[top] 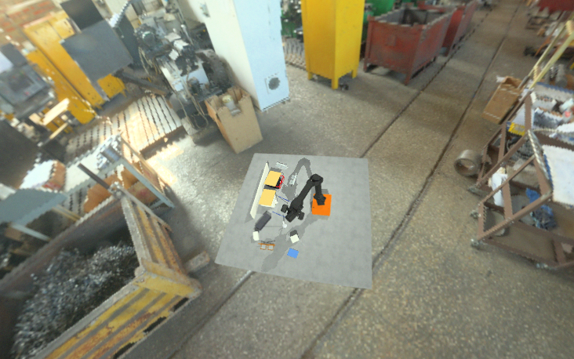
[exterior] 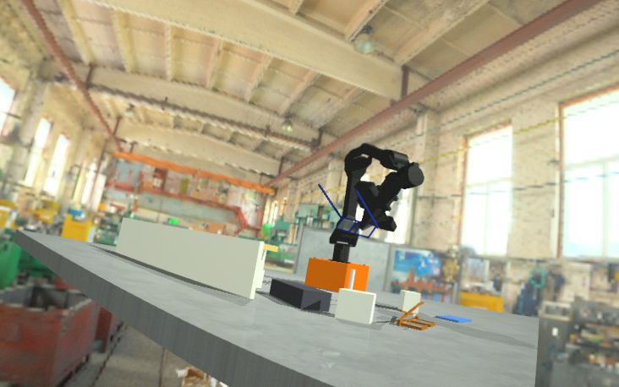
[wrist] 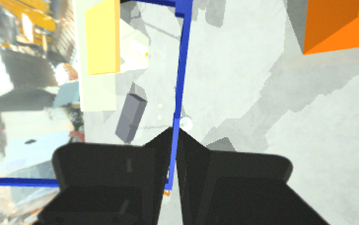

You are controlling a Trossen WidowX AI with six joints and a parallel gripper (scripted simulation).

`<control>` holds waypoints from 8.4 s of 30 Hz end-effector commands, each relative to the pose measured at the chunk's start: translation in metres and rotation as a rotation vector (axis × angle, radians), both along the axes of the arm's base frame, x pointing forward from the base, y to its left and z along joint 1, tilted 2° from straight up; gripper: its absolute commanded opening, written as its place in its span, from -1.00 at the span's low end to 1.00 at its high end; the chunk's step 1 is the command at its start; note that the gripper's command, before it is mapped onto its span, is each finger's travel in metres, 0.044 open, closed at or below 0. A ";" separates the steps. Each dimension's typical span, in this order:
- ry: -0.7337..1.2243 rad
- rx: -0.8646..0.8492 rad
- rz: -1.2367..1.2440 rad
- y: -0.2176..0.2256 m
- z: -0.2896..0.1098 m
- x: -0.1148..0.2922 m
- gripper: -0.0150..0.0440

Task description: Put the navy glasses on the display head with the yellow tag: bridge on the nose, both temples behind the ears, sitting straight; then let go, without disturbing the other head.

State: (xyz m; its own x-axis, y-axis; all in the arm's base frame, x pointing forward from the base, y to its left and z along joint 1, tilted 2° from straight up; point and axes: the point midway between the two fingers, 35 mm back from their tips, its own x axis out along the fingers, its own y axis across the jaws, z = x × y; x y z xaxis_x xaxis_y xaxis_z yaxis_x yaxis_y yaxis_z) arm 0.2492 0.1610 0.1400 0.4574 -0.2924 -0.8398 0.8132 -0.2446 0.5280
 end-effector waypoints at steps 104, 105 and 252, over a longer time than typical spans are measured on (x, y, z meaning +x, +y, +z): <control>0.440 0.283 0.121 -0.165 -0.076 0.006 -0.49; 0.442 0.281 0.120 -0.165 -0.077 0.006 -0.49; 0.439 0.251 0.112 -0.196 -0.113 0.132 -0.49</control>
